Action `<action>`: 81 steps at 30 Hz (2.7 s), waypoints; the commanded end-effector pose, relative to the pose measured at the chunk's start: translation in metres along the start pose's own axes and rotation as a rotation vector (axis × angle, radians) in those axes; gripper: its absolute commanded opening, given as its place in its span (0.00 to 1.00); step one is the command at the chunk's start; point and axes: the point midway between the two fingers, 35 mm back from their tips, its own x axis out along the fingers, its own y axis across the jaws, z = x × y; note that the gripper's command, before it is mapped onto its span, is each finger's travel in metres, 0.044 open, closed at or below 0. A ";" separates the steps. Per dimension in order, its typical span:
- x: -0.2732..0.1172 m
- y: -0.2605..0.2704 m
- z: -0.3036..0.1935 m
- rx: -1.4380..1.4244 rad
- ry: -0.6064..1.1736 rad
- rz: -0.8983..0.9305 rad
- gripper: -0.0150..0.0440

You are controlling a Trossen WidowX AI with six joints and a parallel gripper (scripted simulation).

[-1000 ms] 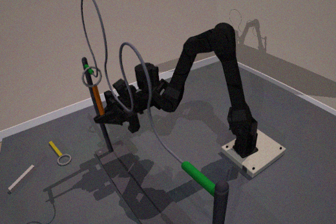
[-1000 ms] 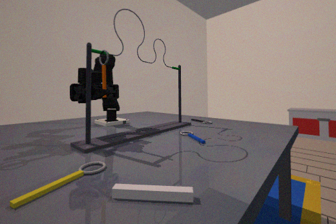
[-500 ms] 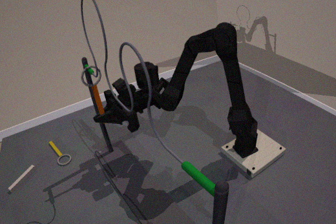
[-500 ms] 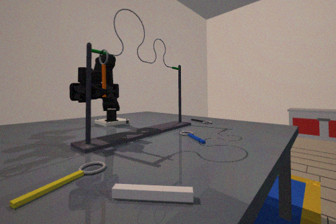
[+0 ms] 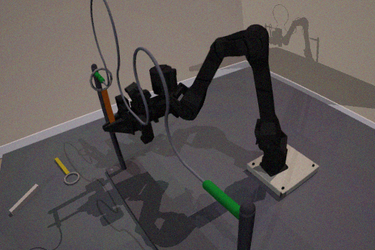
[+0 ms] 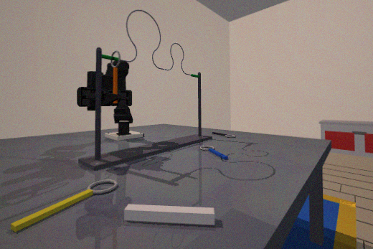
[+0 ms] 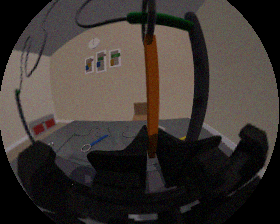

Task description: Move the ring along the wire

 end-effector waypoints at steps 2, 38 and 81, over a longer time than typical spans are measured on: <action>0.000 0.000 0.001 -0.006 -0.001 -0.003 0.00; 0.000 0.035 0.001 0.027 0.000 -0.005 0.00; -0.019 0.142 0.038 0.660 0.163 0.046 0.00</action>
